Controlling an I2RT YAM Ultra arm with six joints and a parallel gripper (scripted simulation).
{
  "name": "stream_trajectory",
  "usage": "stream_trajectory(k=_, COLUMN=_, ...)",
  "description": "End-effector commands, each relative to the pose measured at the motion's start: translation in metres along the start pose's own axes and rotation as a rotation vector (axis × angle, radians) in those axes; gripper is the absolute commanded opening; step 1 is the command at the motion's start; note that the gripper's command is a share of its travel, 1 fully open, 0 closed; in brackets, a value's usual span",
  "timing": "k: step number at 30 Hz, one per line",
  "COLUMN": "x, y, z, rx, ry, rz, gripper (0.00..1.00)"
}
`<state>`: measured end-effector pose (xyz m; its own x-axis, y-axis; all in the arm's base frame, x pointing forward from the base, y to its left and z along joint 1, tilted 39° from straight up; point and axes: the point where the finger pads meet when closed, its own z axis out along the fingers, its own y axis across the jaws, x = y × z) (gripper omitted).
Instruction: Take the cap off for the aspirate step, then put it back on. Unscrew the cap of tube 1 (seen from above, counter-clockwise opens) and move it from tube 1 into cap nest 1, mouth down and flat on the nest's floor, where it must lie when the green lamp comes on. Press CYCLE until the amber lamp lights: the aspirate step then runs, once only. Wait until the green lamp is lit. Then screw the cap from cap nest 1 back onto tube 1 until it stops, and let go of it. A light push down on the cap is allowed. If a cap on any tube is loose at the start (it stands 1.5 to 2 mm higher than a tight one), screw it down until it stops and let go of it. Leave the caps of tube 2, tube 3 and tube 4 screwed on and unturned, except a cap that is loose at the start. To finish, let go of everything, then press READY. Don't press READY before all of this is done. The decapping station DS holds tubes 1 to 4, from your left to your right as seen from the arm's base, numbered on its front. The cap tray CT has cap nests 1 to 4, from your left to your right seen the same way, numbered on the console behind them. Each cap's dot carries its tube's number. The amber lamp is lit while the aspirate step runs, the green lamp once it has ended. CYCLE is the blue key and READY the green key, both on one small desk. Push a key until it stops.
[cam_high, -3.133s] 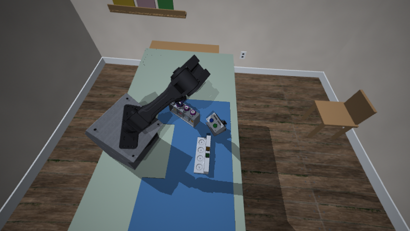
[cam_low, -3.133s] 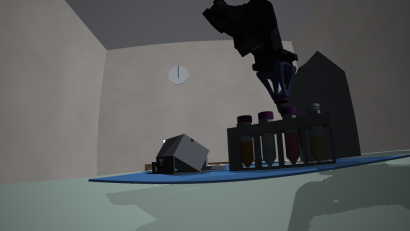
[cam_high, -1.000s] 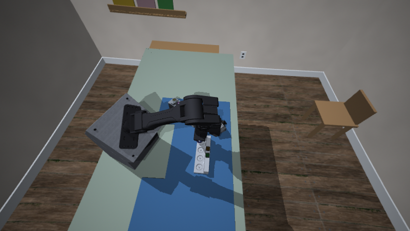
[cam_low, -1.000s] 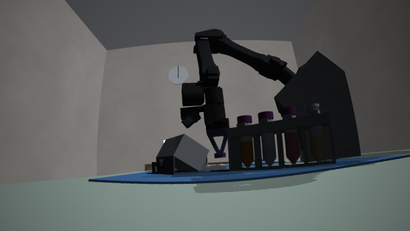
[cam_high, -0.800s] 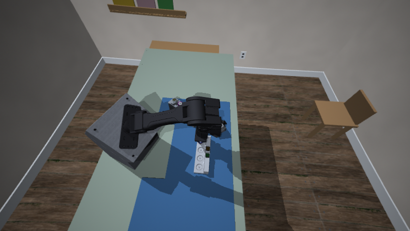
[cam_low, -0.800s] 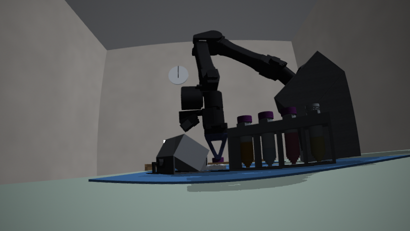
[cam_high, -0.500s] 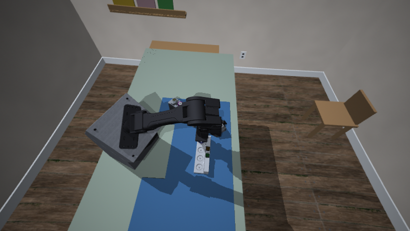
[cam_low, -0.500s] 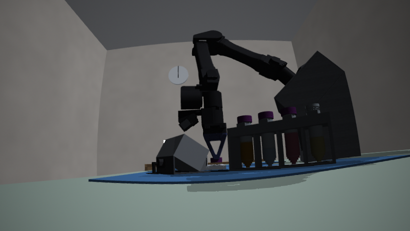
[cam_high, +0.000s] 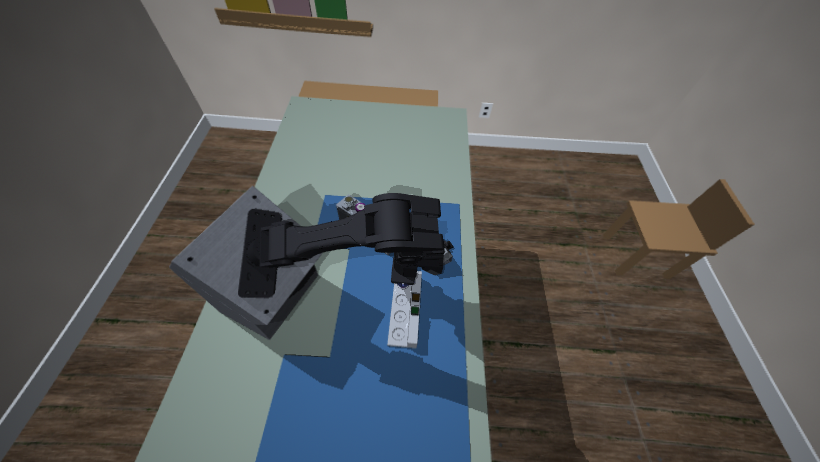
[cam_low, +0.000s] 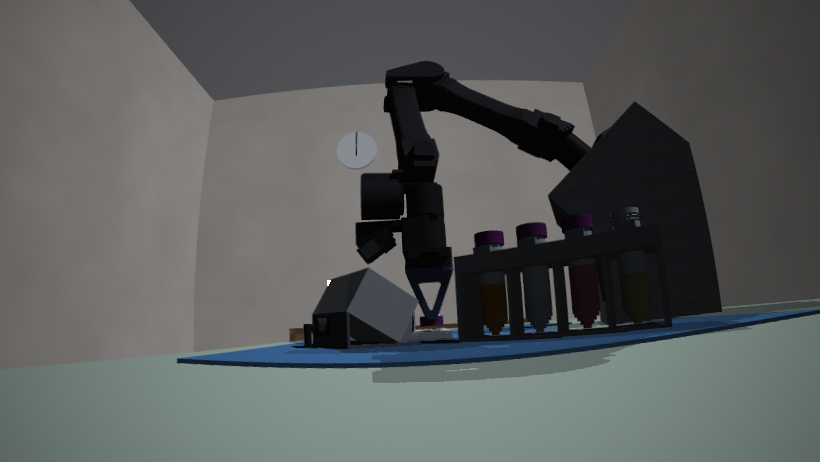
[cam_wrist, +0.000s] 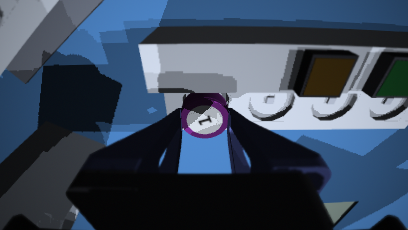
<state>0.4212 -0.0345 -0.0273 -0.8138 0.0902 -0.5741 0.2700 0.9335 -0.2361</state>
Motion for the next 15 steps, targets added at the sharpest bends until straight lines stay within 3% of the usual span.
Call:
stream_trajectory(k=1, x=-0.0046, y=0.0012, z=-0.0016, rx=-0.004, ry=-0.014, rz=0.0, gripper=0.0)
stream_trajectory(k=15, x=-0.0048, y=0.0005, z=0.0002, rx=-0.004, ry=-0.014, rz=0.0, gripper=0.0)
